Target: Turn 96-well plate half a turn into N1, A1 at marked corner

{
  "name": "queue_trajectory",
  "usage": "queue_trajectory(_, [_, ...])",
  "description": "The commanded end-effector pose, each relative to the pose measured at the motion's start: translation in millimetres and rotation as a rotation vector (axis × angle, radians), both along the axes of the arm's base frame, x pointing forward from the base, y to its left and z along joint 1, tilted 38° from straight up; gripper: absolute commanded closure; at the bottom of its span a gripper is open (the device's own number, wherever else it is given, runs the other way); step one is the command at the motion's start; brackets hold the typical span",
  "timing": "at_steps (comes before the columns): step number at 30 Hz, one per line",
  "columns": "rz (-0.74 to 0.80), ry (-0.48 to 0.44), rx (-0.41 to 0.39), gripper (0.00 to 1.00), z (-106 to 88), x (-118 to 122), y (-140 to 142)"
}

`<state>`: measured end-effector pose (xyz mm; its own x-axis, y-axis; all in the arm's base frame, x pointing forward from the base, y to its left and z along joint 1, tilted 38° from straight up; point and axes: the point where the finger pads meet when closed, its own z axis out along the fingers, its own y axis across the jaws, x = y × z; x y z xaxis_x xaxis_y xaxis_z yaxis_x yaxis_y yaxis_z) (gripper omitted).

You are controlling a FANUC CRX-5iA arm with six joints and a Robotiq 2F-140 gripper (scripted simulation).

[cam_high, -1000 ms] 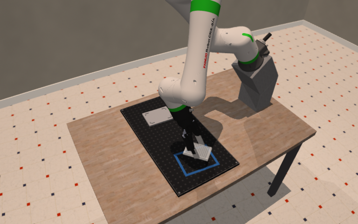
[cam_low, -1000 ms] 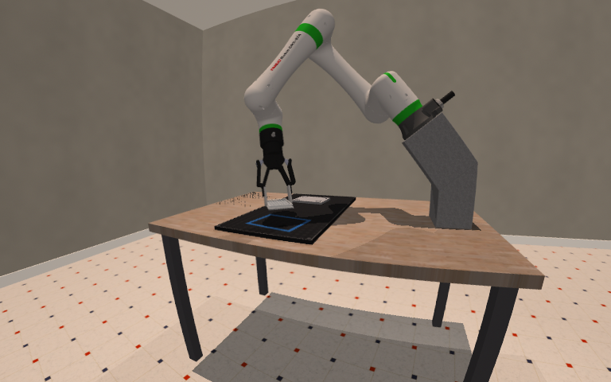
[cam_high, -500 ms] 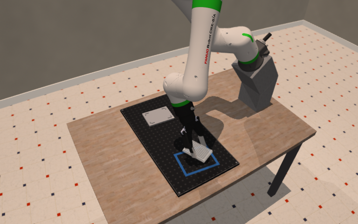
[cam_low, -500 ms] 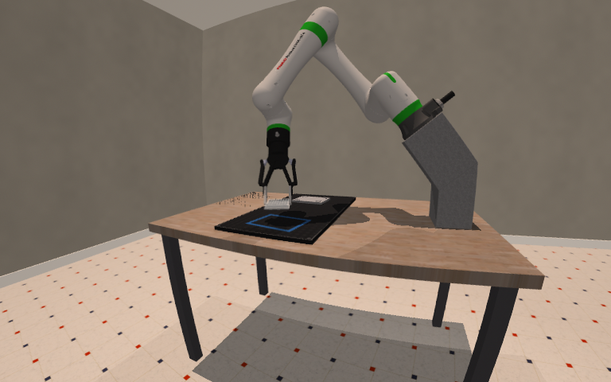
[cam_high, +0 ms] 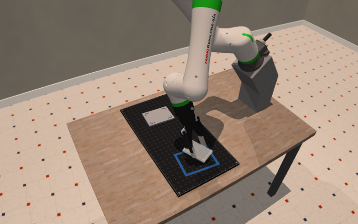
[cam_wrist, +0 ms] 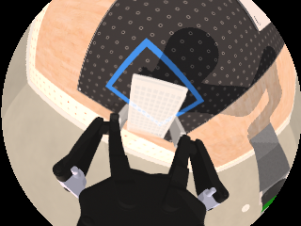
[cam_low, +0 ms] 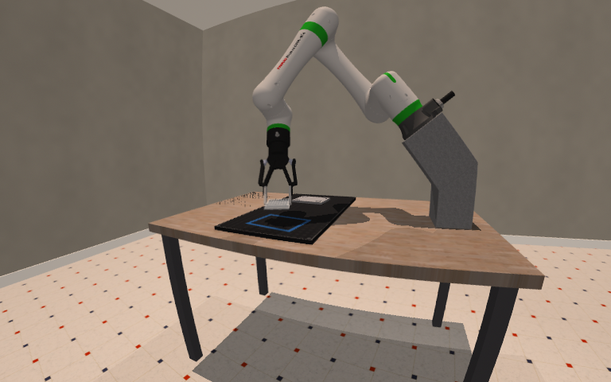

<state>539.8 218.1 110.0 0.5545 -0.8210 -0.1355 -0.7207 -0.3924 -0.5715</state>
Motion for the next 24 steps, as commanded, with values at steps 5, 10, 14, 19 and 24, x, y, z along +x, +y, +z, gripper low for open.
queue_trajectory(5, [0.0, 0.0, 0.0, 1.0, 0.2, 0.1, 0.1])
queue_trajectory(10, [0.0, 0.0, 0.0, 1.0, 0.2, 0.1, 0.1])
queue_trajectory(14, [0.0, 0.0, 0.0, 1.0, 0.2, 0.1, 0.1])
queue_trajectory(19, [0.0, 0.0, 0.0, 1.0, -2.5, 2.1, 0.2])
queue_trajectory(24, [0.0, 0.0, 0.0, 1.0, -5.1, 4.1, 0.3])
